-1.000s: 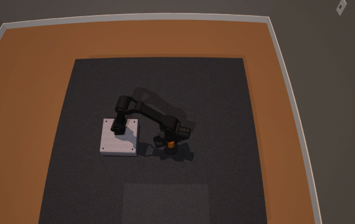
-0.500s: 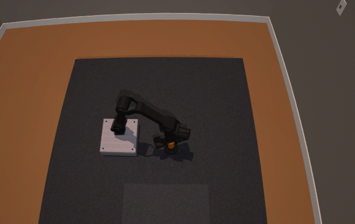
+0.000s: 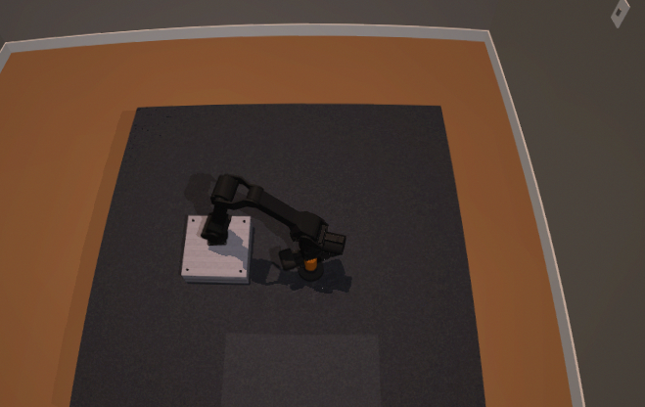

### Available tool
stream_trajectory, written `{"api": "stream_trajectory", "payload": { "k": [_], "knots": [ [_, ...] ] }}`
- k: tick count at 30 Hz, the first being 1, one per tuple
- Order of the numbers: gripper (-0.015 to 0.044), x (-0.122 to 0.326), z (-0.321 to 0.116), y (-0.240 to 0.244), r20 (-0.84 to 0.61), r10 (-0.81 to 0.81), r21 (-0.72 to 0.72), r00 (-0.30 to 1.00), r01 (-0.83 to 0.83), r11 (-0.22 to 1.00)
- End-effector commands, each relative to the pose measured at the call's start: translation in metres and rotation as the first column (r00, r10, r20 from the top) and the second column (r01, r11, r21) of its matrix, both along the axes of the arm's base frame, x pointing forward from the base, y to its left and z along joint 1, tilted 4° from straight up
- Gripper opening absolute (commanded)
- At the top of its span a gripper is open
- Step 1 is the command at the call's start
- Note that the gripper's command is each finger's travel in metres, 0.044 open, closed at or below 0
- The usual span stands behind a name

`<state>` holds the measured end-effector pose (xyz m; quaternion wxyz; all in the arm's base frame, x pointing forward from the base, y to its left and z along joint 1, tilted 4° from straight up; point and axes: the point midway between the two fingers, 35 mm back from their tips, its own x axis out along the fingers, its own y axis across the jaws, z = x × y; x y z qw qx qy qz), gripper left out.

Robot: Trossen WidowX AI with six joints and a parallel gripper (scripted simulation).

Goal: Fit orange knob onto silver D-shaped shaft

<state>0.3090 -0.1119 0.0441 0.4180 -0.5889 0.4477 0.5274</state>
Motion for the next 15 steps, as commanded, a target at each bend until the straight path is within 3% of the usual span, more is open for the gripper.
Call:
{"api": "stream_trajectory", "payload": {
  "k": [1, 15],
  "knots": [
    [0.0079, 0.0002, 0.0004, 0.0000, 0.001, 0.000, 0.000, 1.000, 0.000, 1.000],
    [0.0440, 0.0002, 0.0004, 0.0000, 0.001, 0.000, 0.000, 1.000, 0.000, 1.000]
  ]
}}
